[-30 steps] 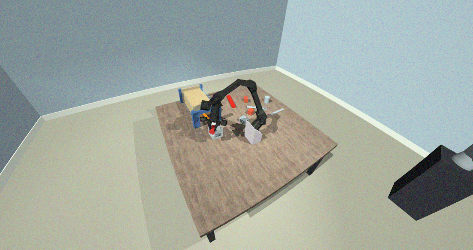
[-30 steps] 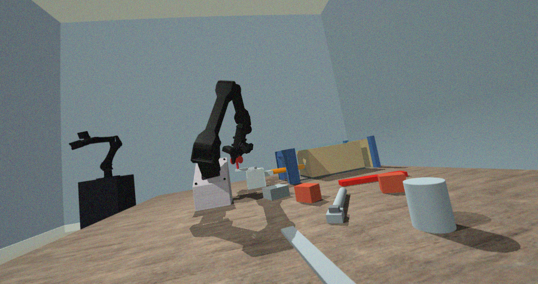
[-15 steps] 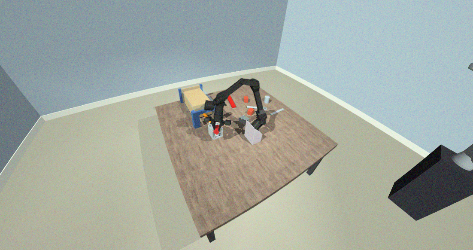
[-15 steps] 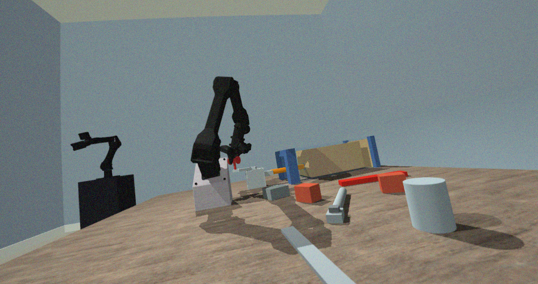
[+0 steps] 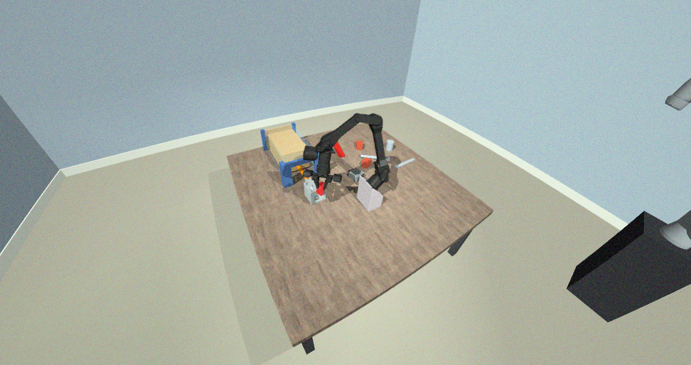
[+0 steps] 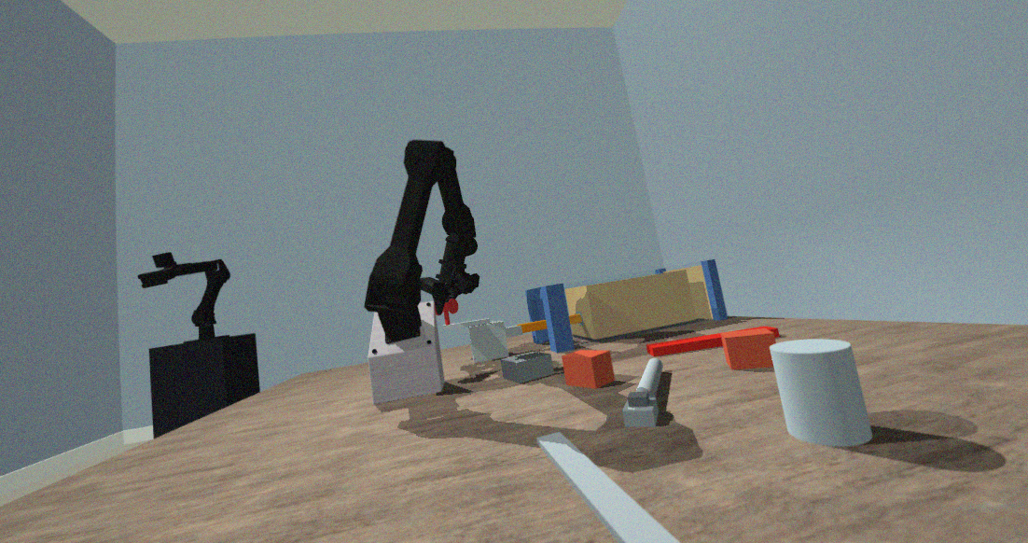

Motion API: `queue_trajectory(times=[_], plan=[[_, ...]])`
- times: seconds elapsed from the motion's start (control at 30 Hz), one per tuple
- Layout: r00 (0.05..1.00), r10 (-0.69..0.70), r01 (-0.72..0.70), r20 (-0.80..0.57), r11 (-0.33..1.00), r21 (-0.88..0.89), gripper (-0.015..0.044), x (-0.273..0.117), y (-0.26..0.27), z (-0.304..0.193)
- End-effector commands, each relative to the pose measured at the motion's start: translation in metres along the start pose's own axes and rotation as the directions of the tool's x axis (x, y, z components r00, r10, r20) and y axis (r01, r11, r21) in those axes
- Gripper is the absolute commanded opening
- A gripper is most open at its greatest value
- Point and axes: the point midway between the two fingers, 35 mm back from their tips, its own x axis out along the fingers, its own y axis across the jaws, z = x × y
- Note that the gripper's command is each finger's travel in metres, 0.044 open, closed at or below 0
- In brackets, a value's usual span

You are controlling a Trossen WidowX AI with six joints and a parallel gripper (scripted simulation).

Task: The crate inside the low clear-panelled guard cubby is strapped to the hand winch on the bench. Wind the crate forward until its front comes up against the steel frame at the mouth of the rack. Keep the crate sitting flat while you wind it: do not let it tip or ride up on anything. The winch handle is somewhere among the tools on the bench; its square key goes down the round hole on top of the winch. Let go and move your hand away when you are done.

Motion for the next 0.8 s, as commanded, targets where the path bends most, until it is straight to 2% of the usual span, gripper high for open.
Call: queue_trajectory(times=[0.0,0.77], plan=[[0.999,-0.03,0.03,0.022,1.0,0.01,0.0,-0.001,-0.015,0.012],[0.999,-0.032,0.032,0.025,0.999,0.012,0.0,-0.019,-0.04,0.048]])
